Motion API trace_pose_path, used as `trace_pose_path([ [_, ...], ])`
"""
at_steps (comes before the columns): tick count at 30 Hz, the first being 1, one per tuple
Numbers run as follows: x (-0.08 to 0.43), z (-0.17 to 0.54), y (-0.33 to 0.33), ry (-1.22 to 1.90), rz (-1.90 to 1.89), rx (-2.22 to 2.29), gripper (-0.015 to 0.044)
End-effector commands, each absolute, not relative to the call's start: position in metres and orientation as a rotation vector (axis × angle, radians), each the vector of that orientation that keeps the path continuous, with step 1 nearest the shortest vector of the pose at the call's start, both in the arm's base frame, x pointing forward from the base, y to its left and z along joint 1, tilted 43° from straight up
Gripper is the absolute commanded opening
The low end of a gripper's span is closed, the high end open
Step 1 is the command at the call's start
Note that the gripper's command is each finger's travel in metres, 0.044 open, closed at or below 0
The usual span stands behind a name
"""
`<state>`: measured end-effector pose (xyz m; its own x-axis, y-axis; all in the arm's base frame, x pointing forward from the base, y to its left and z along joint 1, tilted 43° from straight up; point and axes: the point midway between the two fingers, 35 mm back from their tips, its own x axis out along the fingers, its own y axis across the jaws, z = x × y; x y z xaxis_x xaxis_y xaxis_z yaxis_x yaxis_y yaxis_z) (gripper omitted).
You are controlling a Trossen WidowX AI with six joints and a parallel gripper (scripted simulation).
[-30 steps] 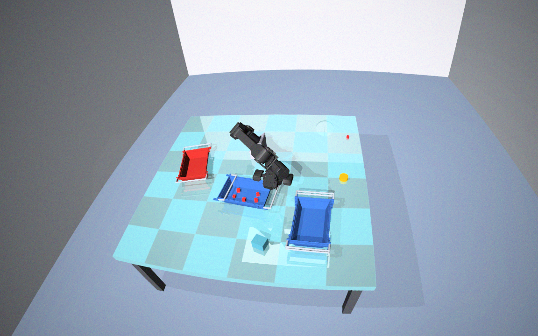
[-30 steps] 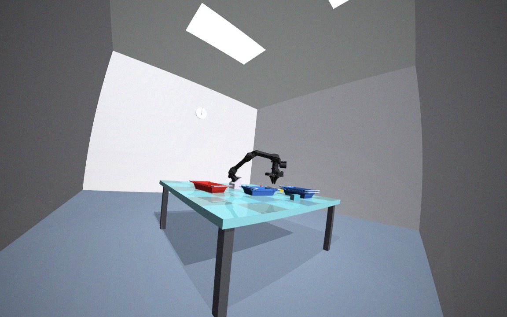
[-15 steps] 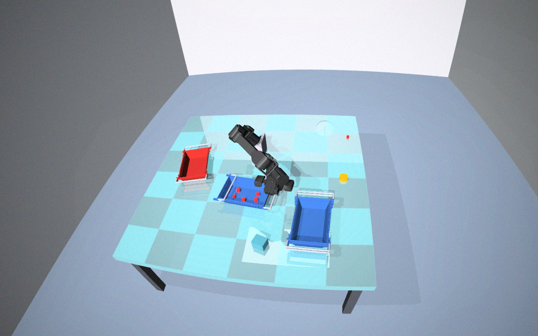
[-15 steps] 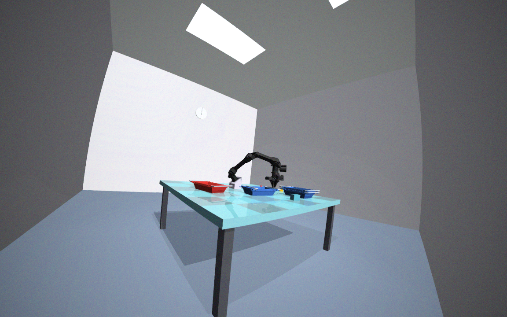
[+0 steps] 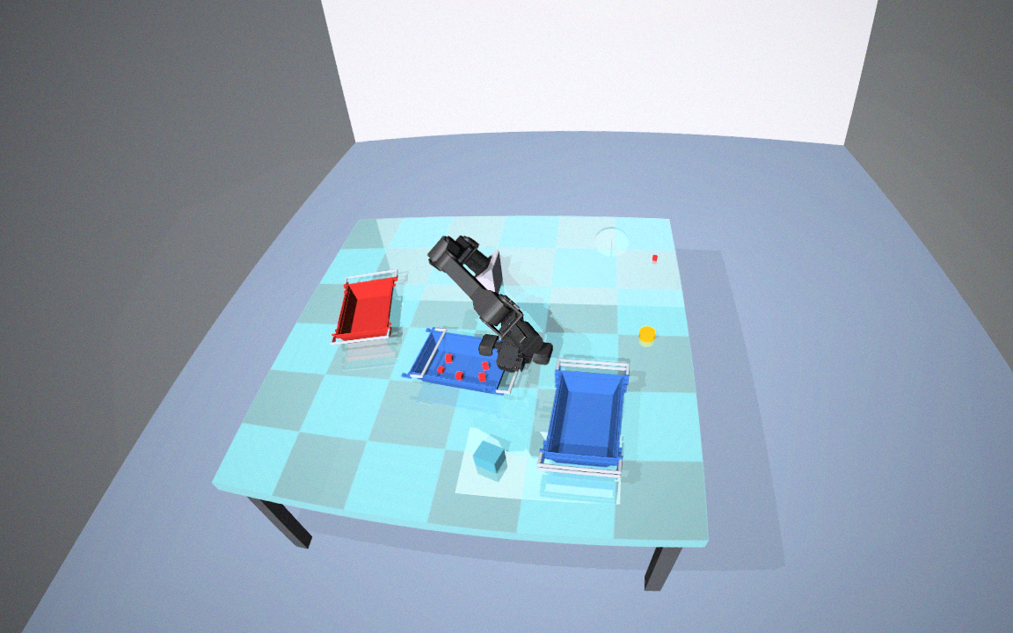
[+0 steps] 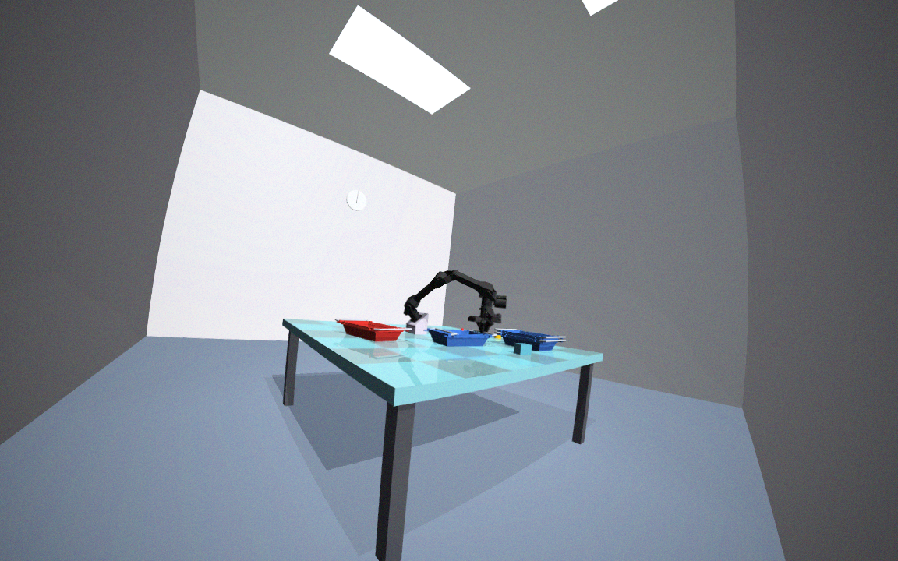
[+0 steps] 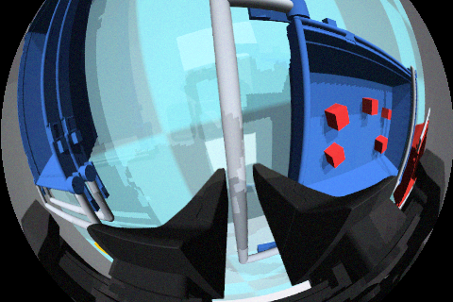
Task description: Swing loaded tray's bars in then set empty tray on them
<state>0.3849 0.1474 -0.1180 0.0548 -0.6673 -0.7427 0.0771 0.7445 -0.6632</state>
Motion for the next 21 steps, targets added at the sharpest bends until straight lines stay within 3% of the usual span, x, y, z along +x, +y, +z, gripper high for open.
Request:
trace_pose_path([
  [1, 0.383, -0.099, 0.151, 1.413, -0.606, -0.524, 0.0084],
  [21, 0.38, -0.065, 0.118, 1.413, -0.608, -0.527, 0.0084],
])
